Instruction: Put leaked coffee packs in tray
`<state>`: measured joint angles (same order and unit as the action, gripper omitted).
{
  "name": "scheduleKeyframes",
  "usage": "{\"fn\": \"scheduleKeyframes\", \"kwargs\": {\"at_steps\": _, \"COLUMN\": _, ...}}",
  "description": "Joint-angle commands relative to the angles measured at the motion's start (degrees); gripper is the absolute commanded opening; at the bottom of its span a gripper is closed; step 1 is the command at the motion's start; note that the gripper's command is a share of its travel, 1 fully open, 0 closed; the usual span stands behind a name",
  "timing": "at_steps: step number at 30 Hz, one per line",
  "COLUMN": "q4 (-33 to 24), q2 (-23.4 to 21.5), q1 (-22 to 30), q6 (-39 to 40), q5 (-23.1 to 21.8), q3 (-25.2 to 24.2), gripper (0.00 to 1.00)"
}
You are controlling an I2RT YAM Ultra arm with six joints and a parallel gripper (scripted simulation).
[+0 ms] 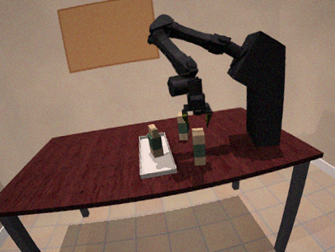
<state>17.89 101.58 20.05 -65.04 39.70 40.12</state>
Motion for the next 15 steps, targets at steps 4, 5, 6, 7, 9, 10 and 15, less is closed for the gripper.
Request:
{"fn": "scheduleKeyframes", "kwargs": {"at_steps": 4, "q4": 0.6, "q2": -0.9, "q1": 1.1, "q6": -0.5, "q5": -0.7, "q3": 1.3, "gripper": 0.76}}
{"fn": "scheduleKeyframes", "kwargs": {"at_steps": 5, "q4": 0.6, "q2": -0.9, "q1": 1.1, "q6": -0.5, "q5": -0.7, "q3": 1.3, "gripper": 0.76}}
{"fn": "scheduleKeyframes", "kwargs": {"at_steps": 6, "q4": 0.6, "q2": -0.9, "q1": 1.1, "q6": -0.5, "q5": -0.7, "q3": 1.3, "gripper": 0.76}}
{"fn": "scheduleKeyframes", "kwargs": {"at_steps": 7, "q4": 0.6, "q2": -0.9, "q1": 1.1, "q6": -0.5, "q5": -0.7, "q3": 1.3, "gripper": 0.76}}
{"fn": "scheduleKeyframes", "kwargs": {"at_steps": 9, "q4": 0.3, "q2": -0.7, "q1": 1.1, "q6": -0.4, "q5": -0.7, "q3": 1.4, "gripper": 0.76}}
{"fn": "scheduleKeyframes", "kwargs": {"at_steps": 10, "q4": -0.2, "q2": -0.2, "q1": 1.2, "q6": -0.2, "q5": -0.7, "q3": 1.5, "gripper": 0.76}}
{"fn": "scheduleKeyframes", "kwargs": {"at_steps": 15, "q4": -1.3, "q2": 0.7, "q1": 1.5, "q6": 0.5, "q5": -0.3, "q3": 2.2, "gripper": 0.76}}
